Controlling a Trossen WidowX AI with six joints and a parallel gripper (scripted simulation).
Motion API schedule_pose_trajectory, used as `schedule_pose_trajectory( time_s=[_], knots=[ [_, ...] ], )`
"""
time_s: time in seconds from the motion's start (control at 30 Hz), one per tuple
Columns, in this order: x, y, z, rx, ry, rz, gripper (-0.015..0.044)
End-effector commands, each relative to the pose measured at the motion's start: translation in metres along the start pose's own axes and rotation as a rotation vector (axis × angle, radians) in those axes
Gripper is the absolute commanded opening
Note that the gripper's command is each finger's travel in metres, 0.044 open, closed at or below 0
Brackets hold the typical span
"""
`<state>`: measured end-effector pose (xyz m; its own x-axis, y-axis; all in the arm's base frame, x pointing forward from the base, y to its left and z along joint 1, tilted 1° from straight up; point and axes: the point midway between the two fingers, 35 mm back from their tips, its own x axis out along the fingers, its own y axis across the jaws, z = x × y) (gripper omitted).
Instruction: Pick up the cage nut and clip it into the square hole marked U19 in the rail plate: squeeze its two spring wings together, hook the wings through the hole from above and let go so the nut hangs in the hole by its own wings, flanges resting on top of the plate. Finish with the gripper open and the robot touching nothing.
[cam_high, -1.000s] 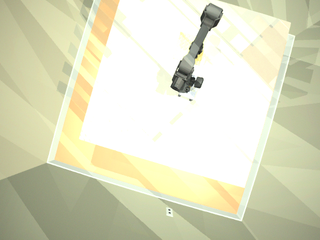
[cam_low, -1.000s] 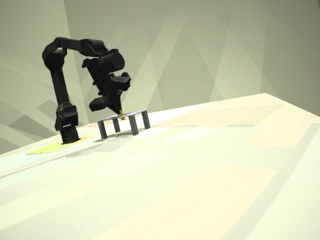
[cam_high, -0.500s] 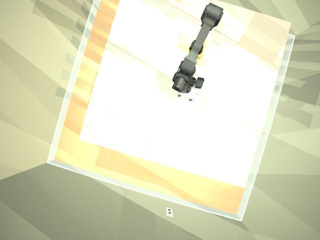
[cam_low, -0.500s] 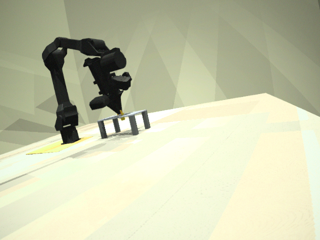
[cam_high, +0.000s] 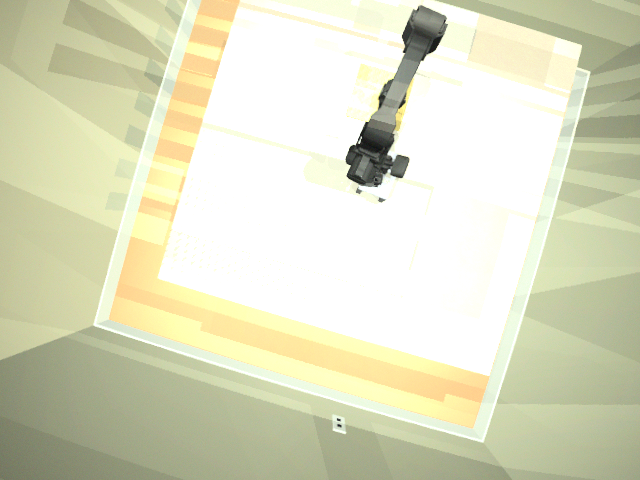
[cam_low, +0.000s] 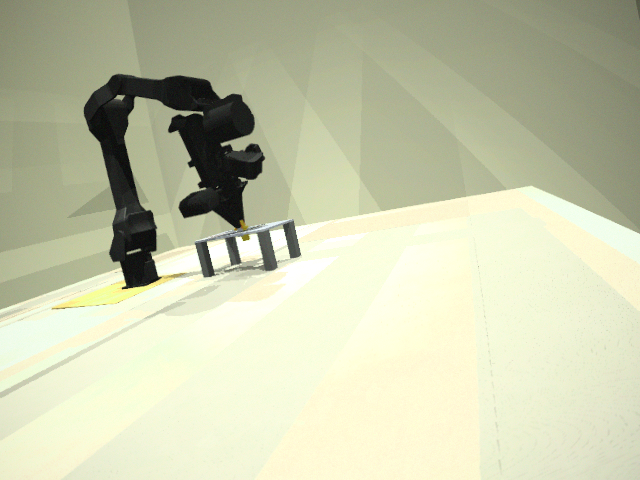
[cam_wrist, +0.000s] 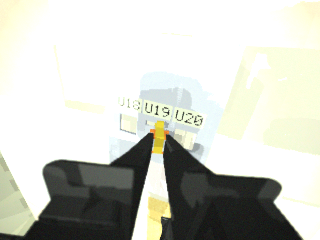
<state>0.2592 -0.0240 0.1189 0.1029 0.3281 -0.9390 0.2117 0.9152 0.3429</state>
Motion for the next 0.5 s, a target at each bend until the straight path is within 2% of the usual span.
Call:
schedule_pose_trajectory(
  time_s=[0.0,0.47],
  knots=[
    [-0.0012,0.0005,0.0014,-0.001,-0.006,-0.012,0.0023],
    [-0.0012,0.0019,0.0015,0.0,-0.006,-0.039,0.0023]
  ],
)
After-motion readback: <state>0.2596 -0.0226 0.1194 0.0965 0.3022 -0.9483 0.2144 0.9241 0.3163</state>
